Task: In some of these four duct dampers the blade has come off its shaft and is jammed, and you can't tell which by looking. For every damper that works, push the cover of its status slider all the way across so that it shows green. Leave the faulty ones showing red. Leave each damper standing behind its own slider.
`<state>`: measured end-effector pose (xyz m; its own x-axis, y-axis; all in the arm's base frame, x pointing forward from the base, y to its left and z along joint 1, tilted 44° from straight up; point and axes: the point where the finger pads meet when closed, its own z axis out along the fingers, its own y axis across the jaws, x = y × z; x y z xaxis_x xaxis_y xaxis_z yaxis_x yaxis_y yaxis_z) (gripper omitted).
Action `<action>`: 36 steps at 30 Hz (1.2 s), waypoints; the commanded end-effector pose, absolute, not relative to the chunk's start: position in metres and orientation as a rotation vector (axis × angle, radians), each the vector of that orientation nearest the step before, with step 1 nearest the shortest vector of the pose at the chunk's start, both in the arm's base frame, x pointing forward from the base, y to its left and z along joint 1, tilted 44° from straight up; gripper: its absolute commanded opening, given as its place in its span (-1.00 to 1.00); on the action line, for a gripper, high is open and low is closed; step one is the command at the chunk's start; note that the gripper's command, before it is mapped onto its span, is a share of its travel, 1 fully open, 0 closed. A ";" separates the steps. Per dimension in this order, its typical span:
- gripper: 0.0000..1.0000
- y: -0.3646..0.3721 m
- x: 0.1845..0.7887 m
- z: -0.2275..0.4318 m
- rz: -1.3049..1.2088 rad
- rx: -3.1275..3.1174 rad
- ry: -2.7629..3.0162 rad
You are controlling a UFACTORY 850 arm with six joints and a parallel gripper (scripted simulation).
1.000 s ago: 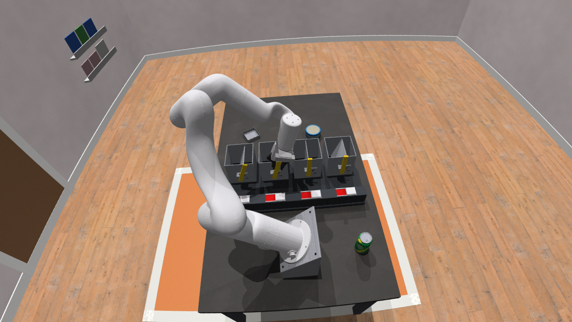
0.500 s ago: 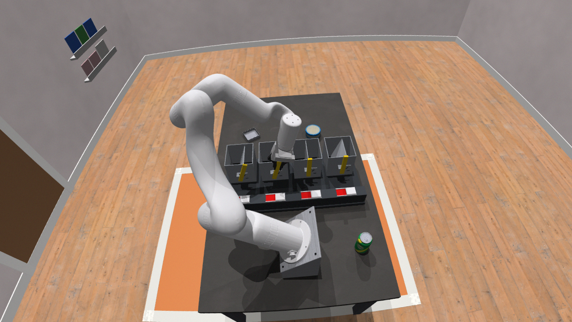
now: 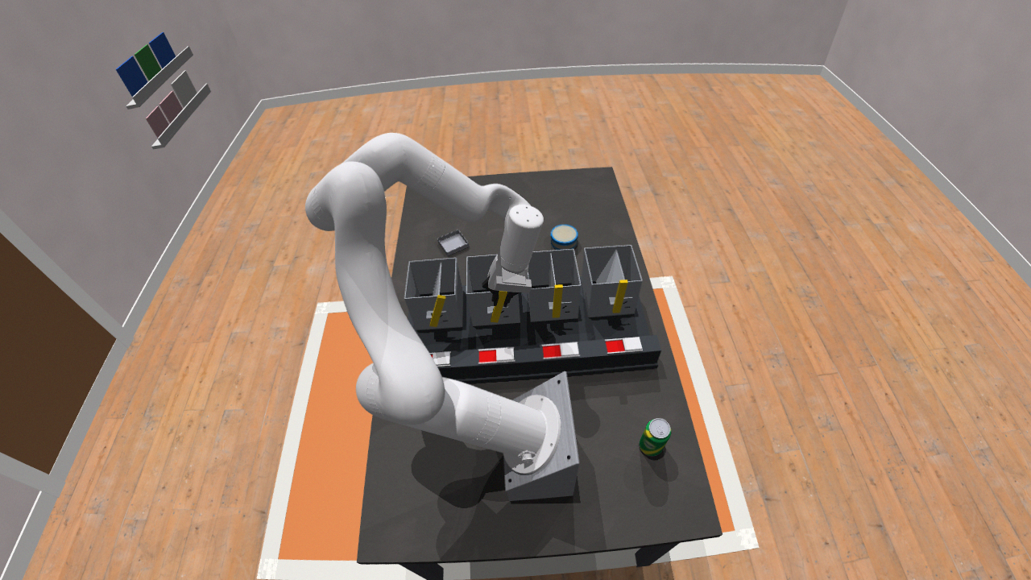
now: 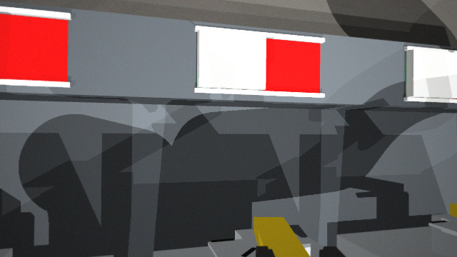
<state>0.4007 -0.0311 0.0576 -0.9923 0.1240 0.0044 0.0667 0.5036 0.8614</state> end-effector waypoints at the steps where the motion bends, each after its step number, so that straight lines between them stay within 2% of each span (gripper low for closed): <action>1: -0.62 -0.032 0.401 0.058 1.525 0.170 2.673; 36: -0.62 -0.028 0.402 0.063 1.437 0.173 2.726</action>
